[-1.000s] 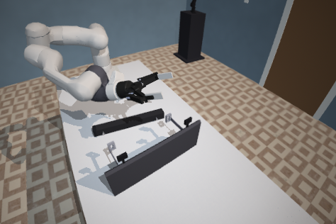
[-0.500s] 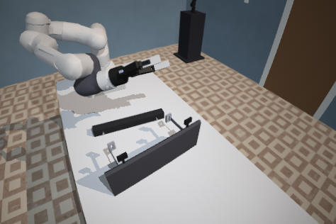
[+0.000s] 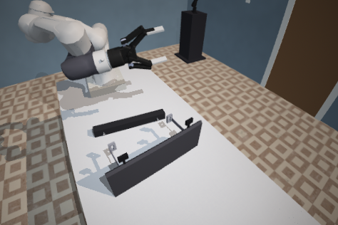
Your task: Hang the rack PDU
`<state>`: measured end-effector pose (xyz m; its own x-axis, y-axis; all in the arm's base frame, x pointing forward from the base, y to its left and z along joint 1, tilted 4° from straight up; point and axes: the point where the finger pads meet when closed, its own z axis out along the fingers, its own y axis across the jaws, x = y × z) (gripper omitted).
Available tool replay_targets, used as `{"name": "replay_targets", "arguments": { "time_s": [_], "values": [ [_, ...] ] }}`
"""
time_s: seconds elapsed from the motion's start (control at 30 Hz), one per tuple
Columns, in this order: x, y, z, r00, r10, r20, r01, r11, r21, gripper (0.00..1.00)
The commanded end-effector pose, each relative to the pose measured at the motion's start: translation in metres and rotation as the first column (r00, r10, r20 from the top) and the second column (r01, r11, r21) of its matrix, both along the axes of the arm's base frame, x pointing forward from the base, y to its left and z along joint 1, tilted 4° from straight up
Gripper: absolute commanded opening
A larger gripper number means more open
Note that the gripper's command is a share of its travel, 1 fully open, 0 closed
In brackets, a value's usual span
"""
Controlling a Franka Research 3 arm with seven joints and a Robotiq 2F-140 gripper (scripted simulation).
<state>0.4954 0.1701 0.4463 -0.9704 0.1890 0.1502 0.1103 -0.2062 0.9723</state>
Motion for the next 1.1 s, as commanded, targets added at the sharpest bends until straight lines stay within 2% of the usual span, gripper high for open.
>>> {"name": "replay_targets", "arguments": {
  "time_s": [0.0, 0.07, 0.1, 0.13, 0.17, 0.2, 0.23, 0.3, 0.33, 0.37, 0.43, 0.47, 0.5, 0.57, 0.6, 0.63, 0.67, 0.73, 0.77, 0.8, 0.83, 0.93, 1.0, 1.07],
  "values": [
    [-0.032, 0.013, -0.006, 0.973, 0.078, 0.216, -0.044, 0.986, -0.16, 1.0],
    [-0.032, 0.013, -0.006, 0.951, 0.114, 0.288, -0.05, 0.974, -0.223, 1.0],
    [-0.042, 0.016, -0.015, 0.94, 0.14, 0.312, -0.056, 0.963, -0.265, 1.0],
    [-0.042, 0.016, -0.015, 0.925, 0.162, 0.345, -0.057, 0.954, -0.296, 1.0],
    [-0.052, 0.018, -0.025, 0.912, 0.191, 0.364, -0.061, 0.939, -0.338, 1.0],
    [-0.052, 0.018, -0.025, 0.894, 0.215, 0.393, -0.061, 0.927, -0.369, 1.0],
    [-0.061, 0.018, -0.036, 0.879, 0.246, 0.408, -0.064, 0.91, -0.41, 1.0],
    [-0.061, 0.018, -0.036, 0.839, 0.299, 0.455, -0.06, 0.881, -0.469, 1.0],
    [-0.069, 0.017, -0.049, 0.822, 0.333, 0.463, -0.061, 0.858, -0.51, 1.0],
    [-0.069, 0.017, -0.049, 0.798, 0.362, 0.482, -0.056, 0.841, -0.538, 1.0],
    [-0.069, 0.017, -0.049, 0.798, 0.362, 0.482, -0.056, 0.841, -0.538, 1.0],
    [-0.075, 0.014, -0.062, 0.741, 0.442, 0.505, -0.048, 0.786, -0.617, 1.0],
    [-0.081, 0.009, -0.075, 0.724, 0.474, 0.501, -0.047, 0.758, -0.65, 1.0],
    [-0.081, 0.009, -0.075, 0.669, 0.535, 0.515, -0.033, 0.714, -0.699, 1.0],
    [-0.086, 0.002, -0.088, 0.649, 0.571, 0.503, -0.029, 0.679, -0.733, 1.0],
    [-0.086, 0.002, -0.088, 0.619, 0.602, 0.505, -0.02, 0.655, -0.756, 1.0],
    [-0.089, -0.005, -0.101, 0.598, 0.636, 0.488, -0.015, 0.617, -0.786, 1.0],
    [-0.089, -0.005, -0.101, 0.535, 0.695, 0.481, 0.005, 0.566, -0.824, 1.0],
    [-0.092, -0.015, -0.113, 0.514, 0.727, 0.455, 0.012, 0.524, -0.851, 1.0],
    [-0.092, -0.015, -0.113, 0.48, 0.755, 0.446, 0.023, 0.497, -0.867, 1.0],
    [-0.094, -0.025, -0.124, 0.459, 0.785, 0.416, 0.031, 0.454, -0.891, 1.0],
    [-0.095, -0.036, -0.134, 0.37, 0.861, 0.349, 0.064, 0.351, -0.934, 1.0],
    [-0.095, -0.036, -0.134, 0.37, 0.861, 0.349, 0.064, 0.351, -0.934, 1.0],
    [-0.096, -0.058, -0.15, 0.284, 0.928, 0.241, 0.102, 0.221, -0.97, 1.0]
  ]
}}
